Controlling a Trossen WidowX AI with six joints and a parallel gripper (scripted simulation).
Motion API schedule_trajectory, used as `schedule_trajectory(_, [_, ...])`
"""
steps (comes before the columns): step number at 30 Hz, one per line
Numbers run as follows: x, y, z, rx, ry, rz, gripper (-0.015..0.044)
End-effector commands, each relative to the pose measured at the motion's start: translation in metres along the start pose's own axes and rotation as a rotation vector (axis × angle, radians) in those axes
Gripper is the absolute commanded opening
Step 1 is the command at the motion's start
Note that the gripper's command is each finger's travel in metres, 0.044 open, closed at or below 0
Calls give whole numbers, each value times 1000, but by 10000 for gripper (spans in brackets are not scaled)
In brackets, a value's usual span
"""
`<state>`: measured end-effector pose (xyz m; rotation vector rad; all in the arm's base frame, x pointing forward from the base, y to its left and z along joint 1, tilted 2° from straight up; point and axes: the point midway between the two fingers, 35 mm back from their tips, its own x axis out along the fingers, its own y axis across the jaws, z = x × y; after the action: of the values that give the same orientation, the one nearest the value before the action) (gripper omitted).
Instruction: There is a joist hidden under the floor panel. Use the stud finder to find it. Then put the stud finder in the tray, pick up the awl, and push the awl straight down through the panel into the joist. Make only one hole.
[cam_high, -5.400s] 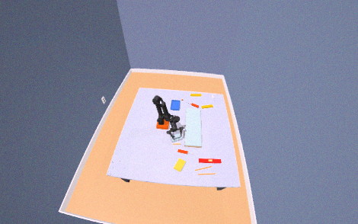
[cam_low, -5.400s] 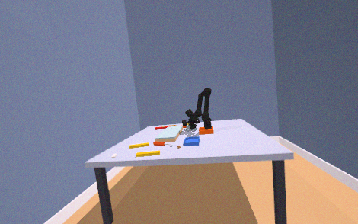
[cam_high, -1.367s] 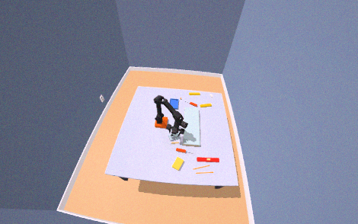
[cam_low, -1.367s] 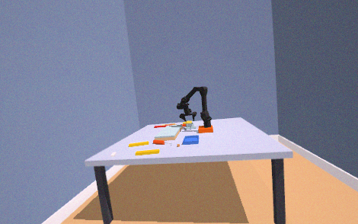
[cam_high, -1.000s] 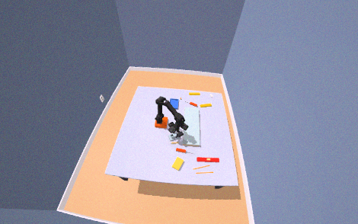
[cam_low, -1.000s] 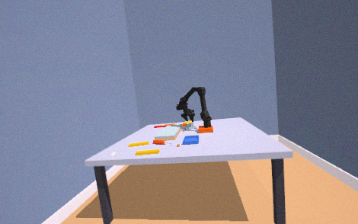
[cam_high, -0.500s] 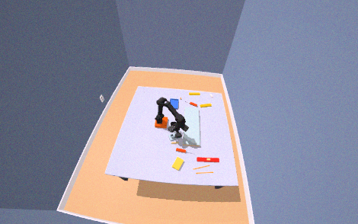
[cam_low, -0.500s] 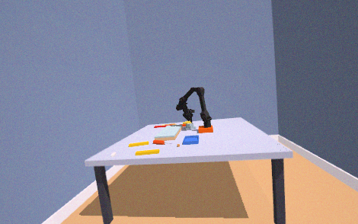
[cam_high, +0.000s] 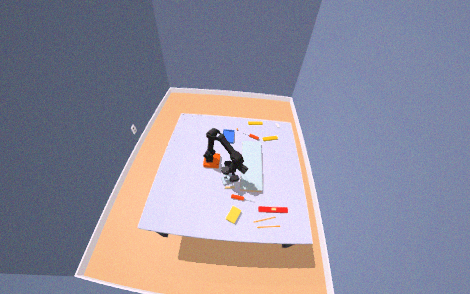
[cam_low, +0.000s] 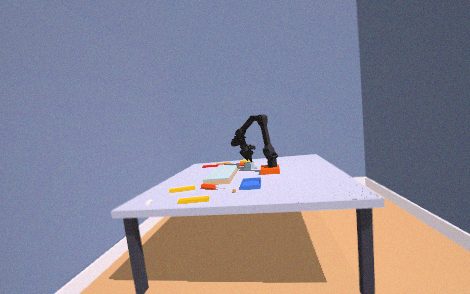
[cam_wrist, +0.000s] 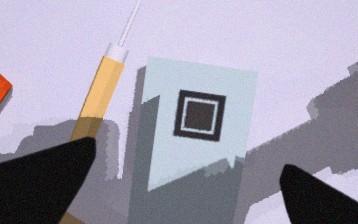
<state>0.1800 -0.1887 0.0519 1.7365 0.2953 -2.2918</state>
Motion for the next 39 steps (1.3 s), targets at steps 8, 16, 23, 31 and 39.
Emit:
schedule_trajectory(8, [18, -1, -6, 1, 2, -7, 440])
schedule_trajectory(16, [31, -2, -9, 3, 1, -7, 440])
schedule_trajectory(23, [36, -2, -10, 4, 1, -7, 387])
schedule_trajectory(31, [36, -2, -10, 4, 1, -7, 295])
schedule_trajectory(39, [36, -2, -10, 4, 1, -7, 242])
